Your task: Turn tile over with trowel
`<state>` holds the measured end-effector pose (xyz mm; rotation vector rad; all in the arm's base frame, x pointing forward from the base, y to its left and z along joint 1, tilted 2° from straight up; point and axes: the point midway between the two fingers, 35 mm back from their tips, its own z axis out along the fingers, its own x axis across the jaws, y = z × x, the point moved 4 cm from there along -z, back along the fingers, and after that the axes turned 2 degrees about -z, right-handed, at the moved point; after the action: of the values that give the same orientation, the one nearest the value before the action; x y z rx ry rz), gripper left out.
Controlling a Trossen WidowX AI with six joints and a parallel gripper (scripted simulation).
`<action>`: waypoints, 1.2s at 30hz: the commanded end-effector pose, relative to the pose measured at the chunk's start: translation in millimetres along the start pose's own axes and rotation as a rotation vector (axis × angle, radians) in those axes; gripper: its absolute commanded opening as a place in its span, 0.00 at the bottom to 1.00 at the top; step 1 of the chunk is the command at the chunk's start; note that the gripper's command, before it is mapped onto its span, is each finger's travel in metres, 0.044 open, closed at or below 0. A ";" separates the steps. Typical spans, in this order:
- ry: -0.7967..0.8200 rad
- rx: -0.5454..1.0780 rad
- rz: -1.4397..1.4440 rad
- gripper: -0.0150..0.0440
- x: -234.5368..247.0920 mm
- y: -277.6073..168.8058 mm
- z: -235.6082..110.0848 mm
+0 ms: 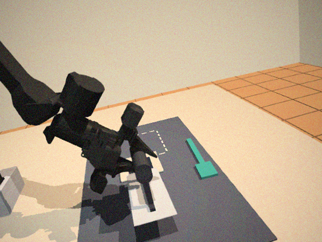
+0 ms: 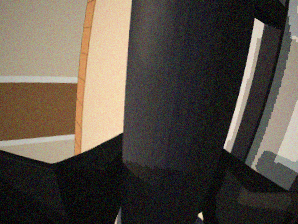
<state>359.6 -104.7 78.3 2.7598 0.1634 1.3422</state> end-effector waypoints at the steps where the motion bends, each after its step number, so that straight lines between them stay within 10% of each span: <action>1: 0.004 -0.006 0.003 0.25 -4.0 -1.0 3.8; 36: 0.002 -0.004 0.005 0.25 -18.5 -35.7 14.6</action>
<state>357.3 -82.9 51.0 2.7452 0.1419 1.3359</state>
